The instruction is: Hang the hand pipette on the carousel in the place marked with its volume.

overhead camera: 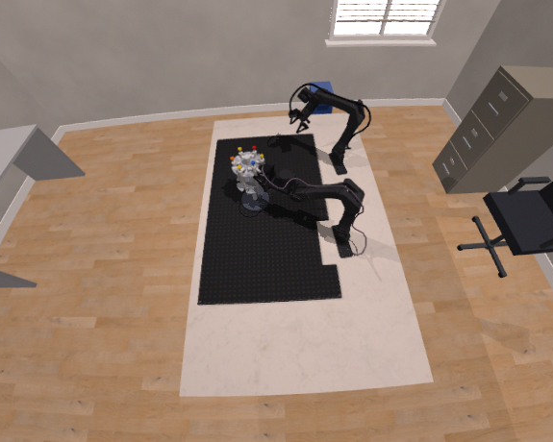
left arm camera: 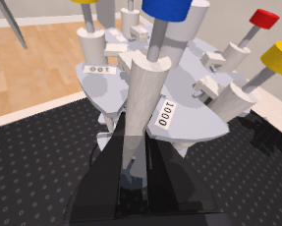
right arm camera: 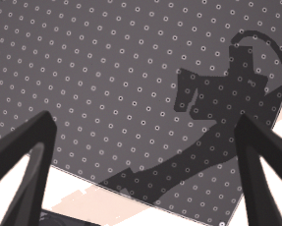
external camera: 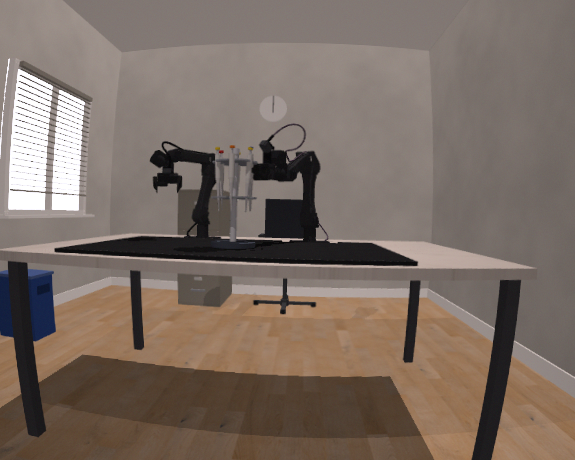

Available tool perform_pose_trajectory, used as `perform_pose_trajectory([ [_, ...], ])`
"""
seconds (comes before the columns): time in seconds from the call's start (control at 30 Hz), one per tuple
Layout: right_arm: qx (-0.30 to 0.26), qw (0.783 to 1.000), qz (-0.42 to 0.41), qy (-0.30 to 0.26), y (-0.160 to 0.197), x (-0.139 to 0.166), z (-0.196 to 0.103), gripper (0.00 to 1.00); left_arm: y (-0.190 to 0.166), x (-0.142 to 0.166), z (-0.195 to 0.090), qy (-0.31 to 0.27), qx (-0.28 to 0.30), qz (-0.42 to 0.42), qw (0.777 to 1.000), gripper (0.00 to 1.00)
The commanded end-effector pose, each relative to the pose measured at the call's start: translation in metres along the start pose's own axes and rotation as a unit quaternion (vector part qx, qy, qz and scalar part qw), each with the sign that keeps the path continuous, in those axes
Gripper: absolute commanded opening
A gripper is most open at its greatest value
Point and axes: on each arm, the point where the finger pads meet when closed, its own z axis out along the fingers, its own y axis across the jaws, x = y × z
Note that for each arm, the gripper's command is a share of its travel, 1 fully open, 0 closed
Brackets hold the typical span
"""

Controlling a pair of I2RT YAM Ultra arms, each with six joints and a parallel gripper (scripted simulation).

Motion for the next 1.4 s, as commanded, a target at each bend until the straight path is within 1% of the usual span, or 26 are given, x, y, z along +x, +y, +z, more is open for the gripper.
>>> perform_pose_trajectory([
  [0.0,0.009,1.000,-0.012,-0.021,-0.004,-0.010,-0.006,1.00,0.002,-0.039,-0.005,-0.043,-0.001,0.005,0.999,0.12],
  [0.67,0.009,1.000,-0.012,-0.021,-0.004,-0.010,-0.006,1.00,0.002,-0.039,-0.005,-0.043,-0.001,0.005,0.999,0.12],
  [0.7,0.009,1.000,-0.012,-0.021,-0.004,-0.010,-0.006,1.00,0.004,-0.034,-0.003,-0.038,0.018,0.006,0.999,0.12],
  [0.73,0.009,1.000,-0.012,-0.021,-0.004,-0.010,-0.006,1.00,0.005,-0.021,0.003,-0.025,0.036,0.005,0.999,0.12],
  [0.83,0.009,1.000,-0.012,-0.021,-0.004,-0.010,-0.006,1.00,0.005,-0.021,0.003,-0.024,0.091,0.006,0.996,0.12],
  [0.9,0.009,1.000,-0.012,-0.021,-0.004,-0.010,-0.006,1.00,0.005,-0.021,0.003,-0.023,0.094,0.006,0.995,0.12],
  [0.97,0.009,1.000,-0.012,-0.021,-0.004,-0.010,-0.006,1.00,0.003,-0.039,-0.005,-0.042,0.094,0.012,0.995,0.12],
  [1.0,0.009,1.000,-0.012,-0.021,-0.004,-0.010,-0.006,1.00,-0.006,-0.040,-0.005,-0.044,0.103,0.012,0.994,0.12],
  [1.37,0.009,1.000,-0.012,-0.021,-0.004,-0.010,-0.006,1.00,-0.005,-0.040,-0.005,-0.044,0.102,0.012,0.994,0.12],
])
